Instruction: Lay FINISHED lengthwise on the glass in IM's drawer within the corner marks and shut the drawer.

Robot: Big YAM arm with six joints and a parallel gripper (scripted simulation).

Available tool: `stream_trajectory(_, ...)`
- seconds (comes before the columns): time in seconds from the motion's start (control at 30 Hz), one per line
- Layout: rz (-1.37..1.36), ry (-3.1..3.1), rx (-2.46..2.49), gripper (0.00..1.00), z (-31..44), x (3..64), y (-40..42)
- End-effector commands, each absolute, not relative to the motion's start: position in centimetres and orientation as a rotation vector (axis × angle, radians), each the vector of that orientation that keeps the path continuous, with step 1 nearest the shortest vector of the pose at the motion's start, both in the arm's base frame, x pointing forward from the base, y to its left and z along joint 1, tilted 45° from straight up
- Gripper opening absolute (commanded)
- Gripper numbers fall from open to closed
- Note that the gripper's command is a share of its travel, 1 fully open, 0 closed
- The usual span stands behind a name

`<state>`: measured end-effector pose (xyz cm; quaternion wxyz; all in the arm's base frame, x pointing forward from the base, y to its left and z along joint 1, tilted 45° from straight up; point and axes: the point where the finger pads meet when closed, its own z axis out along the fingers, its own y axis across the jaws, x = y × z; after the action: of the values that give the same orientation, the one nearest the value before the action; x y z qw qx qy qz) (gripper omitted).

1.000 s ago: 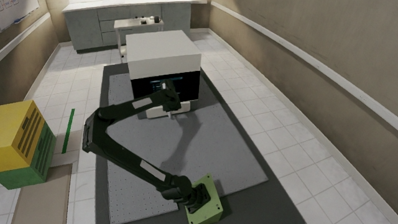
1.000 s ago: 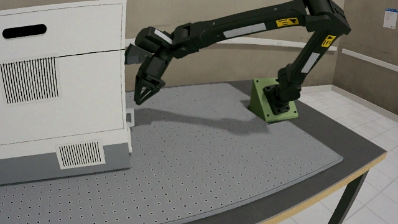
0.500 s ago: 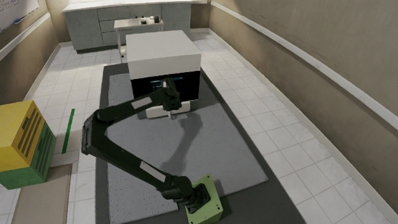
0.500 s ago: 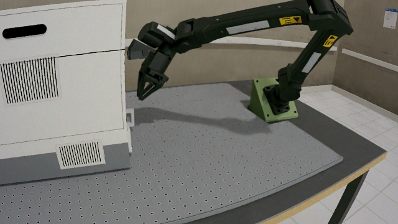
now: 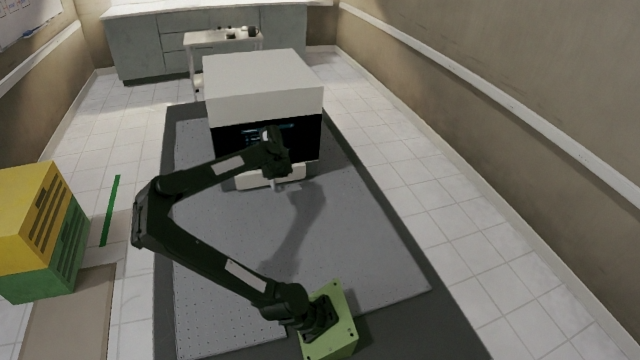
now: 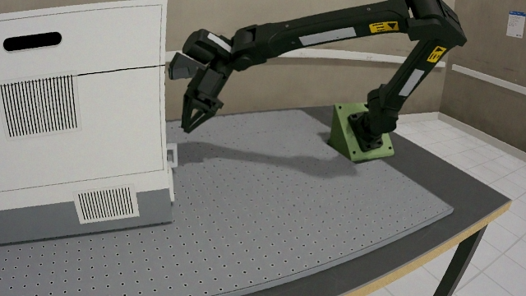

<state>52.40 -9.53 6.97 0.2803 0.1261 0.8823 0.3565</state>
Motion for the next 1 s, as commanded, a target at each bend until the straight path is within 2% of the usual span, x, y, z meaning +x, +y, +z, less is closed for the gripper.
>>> stream_trajectory(0.0,0.957,2.369,0.319,0.26,6.5,52.3,-9.3)
stream_trajectory(0.83,0.957,2.369,0.319,0.26,6.5,52.3,-9.3)
stream_trajectory(0.87,0.893,2.361,0.312,1.00,9.2,53.3,-11.8)
stream_trajectory(0.97,0.871,2.398,0.306,1.00,9.5,52.1,-12.7)
